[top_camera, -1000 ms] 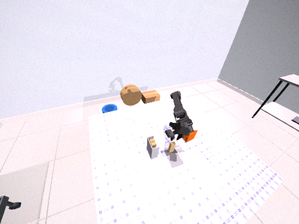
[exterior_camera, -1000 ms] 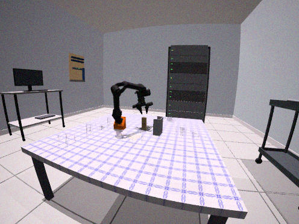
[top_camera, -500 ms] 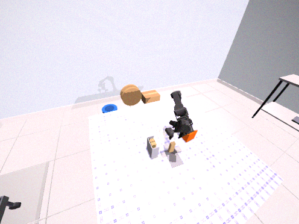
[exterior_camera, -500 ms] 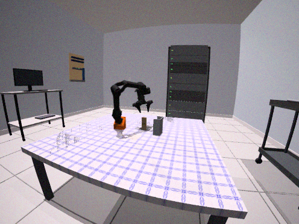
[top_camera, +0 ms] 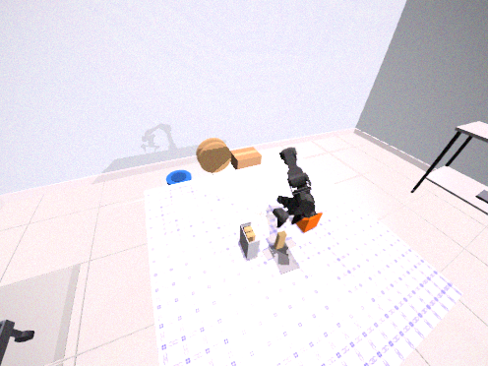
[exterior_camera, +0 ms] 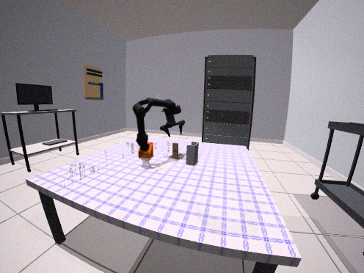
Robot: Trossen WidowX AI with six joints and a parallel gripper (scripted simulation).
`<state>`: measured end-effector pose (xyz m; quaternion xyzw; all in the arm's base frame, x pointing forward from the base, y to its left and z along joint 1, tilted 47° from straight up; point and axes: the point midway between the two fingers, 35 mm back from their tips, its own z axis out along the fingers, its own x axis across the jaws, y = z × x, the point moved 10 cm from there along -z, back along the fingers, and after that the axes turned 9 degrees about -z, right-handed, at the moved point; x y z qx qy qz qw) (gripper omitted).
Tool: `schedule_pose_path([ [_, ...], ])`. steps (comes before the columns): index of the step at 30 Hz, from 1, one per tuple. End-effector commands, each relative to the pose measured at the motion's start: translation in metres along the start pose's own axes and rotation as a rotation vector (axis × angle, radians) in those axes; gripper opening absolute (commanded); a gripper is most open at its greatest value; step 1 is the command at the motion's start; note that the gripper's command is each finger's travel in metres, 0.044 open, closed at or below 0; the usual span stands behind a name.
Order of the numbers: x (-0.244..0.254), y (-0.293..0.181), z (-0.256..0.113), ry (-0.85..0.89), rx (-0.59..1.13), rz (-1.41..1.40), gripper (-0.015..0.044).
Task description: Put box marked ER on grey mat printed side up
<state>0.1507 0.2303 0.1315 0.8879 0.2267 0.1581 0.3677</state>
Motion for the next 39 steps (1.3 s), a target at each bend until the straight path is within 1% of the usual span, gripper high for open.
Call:
schedule_pose_path([
  [1,-0.002,0.001,0.000,0.015,-0.002,-0.022,0.0440],
  [22,-0.028,0.009,0.003,0.226,0.009,-0.454,0.0440],
  [31,-0.031,0.010,0.003,0.246,0.008,-0.496,0.0440],
  [39,-0.037,0.016,0.006,0.315,0.023,-0.647,0.0440],
])
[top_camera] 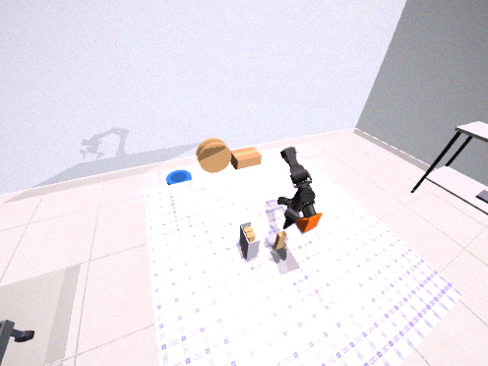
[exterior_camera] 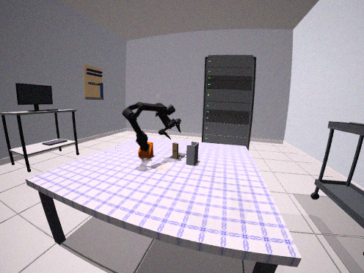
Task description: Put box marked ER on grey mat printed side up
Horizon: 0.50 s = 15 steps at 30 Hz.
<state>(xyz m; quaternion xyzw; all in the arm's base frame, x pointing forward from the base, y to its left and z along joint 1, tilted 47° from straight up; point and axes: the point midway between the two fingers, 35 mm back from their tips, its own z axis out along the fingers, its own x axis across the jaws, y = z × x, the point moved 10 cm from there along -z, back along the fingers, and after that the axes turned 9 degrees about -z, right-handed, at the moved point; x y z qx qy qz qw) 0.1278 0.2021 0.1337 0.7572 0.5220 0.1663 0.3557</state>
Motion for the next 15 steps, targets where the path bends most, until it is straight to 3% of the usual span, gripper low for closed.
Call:
schedule_pose_path([
  [1,-0.006,0.001,0.000,0.042,0.008,-0.080,0.0440],
  [15,-0.019,0.003,0.001,0.144,-0.003,-0.283,0.0440],
])
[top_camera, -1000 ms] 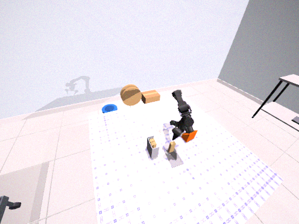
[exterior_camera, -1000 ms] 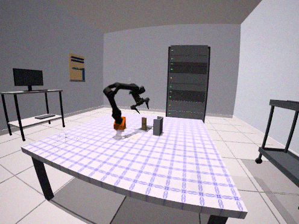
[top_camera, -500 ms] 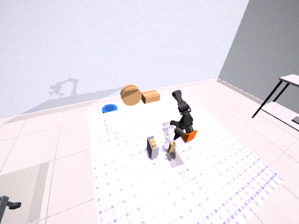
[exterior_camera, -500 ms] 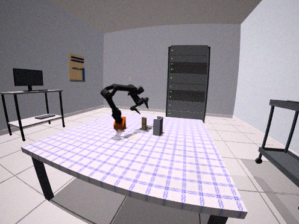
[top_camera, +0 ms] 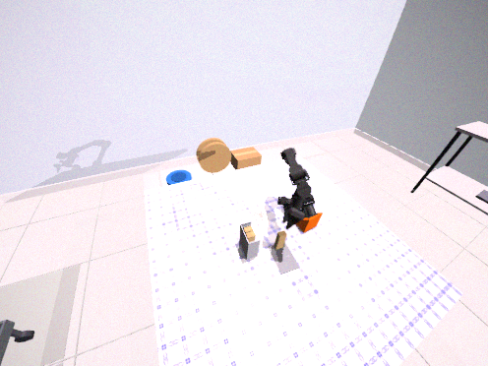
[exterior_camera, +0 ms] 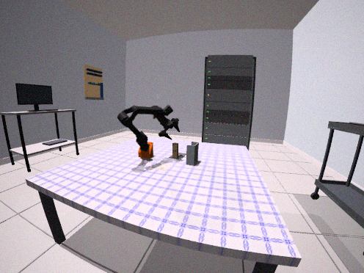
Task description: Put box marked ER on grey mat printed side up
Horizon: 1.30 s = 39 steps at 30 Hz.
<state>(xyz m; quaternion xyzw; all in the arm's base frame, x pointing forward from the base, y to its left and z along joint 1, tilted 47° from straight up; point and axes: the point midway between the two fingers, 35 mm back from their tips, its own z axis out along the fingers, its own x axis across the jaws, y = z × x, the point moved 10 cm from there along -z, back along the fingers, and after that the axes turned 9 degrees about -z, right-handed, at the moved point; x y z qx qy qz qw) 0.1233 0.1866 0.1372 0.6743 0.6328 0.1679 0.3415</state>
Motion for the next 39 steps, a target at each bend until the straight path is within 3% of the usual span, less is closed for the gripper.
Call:
schedule_pose_path([
  [1,-0.003,-0.001,0.000,0.020,-0.001,-0.034,0.0440],
  [39,-0.035,0.013,0.006,0.282,0.029,-0.574,0.0440],
])
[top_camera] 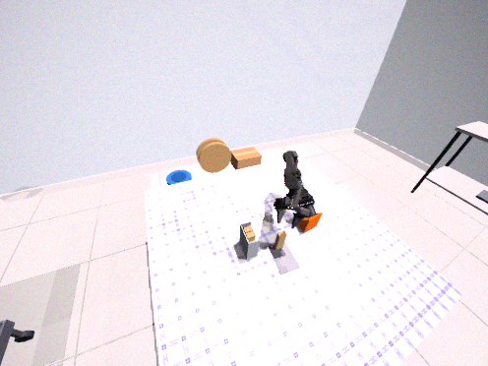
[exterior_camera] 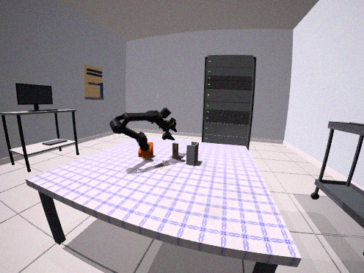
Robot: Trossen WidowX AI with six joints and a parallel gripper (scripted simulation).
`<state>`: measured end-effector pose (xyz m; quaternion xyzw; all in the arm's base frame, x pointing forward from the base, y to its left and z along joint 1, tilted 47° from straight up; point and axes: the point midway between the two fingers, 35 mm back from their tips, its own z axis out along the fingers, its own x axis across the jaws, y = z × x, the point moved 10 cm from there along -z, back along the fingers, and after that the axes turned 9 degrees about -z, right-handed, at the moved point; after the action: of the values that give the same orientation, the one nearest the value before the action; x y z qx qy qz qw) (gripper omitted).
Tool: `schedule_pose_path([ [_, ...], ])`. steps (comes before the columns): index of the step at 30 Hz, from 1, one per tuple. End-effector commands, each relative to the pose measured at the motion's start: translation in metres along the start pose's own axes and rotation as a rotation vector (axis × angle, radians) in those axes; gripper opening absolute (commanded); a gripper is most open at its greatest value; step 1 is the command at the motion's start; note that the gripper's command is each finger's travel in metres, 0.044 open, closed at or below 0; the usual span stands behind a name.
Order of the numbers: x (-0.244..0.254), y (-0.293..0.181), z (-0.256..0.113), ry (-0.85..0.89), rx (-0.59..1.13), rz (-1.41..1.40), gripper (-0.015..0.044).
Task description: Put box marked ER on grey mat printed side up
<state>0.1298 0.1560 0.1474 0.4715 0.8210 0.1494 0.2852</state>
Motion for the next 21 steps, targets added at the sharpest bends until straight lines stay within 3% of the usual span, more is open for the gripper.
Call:
schedule_pose_path([
  [1,-0.007,0.000,0.000,0.045,0.003,-0.081,0.0440],
  [21,-0.024,0.004,0.001,0.173,-0.005,-0.349,0.0440],
])
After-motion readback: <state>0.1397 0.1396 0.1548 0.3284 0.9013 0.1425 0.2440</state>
